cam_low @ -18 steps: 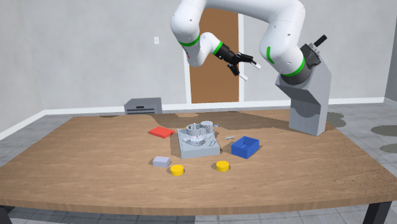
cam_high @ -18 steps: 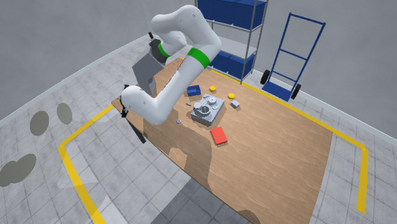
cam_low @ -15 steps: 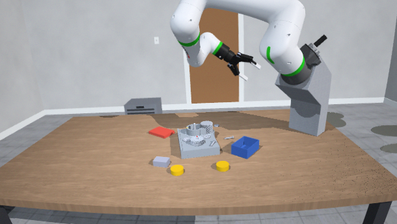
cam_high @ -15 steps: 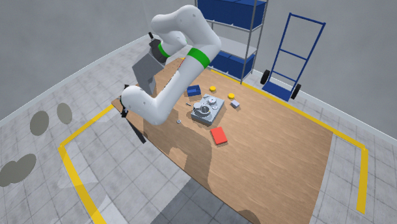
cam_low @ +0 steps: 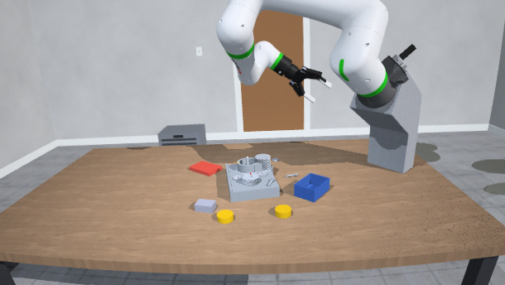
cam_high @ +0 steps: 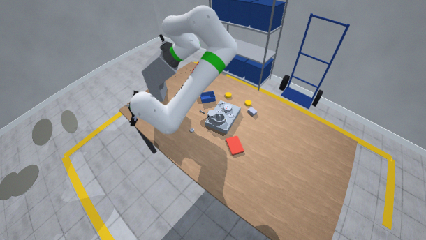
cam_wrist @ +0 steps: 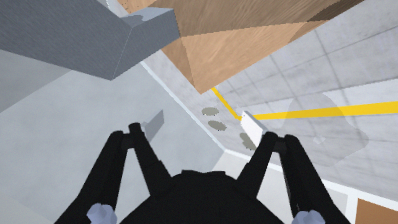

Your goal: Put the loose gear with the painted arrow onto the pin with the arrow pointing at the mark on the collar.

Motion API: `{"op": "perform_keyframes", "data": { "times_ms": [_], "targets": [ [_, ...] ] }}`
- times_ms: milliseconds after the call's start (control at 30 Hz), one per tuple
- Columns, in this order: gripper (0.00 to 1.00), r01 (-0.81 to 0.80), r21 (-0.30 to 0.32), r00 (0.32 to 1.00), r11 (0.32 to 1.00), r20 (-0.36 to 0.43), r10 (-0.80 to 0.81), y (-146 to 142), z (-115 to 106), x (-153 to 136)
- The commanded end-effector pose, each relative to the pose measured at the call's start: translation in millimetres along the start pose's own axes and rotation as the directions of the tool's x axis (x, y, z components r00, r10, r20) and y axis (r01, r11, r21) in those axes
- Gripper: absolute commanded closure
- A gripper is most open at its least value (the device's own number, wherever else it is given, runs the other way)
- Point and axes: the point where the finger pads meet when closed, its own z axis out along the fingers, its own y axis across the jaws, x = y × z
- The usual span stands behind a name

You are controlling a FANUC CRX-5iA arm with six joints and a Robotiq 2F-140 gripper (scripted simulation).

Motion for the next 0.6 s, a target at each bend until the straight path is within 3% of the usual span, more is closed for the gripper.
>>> {"op": "perform_keyframes", "data": {
  "times_ms": [0, 100, 200, 300, 433, 500, 533, 567],
  "targets": [
    [0.0, -0.001, -0.001, 1.0, 1.0, -0.001, 0.001, 0, 0, 1],
    [0.0, -0.012, -0.011, 1.0, 1.0, -0.017, 0.011, -3, -4, 12],
    [0.0, -0.04, -0.038, 0.997, 0.998, -0.064, 0.038, -11, -14, 45],
    [0.0, -0.094, -0.082, 0.987, 0.992, -0.141, 0.081, -22, -30, 95],
    [0.0, -0.198, -0.151, 0.947, 0.969, -0.286, 0.149, -30, -44, 138],
    [0.0, -0.198, -0.151, 0.947, 0.969, -0.286, 0.149, -30, -44, 138],
    [0.0, -0.228, -0.166, 0.931, 0.959, -0.326, 0.165, -38, -54, 172],
    [0.0, -0.259, -0.181, 0.913, 0.949, -0.367, 0.179, -40, -58, 182]
  ]
}}
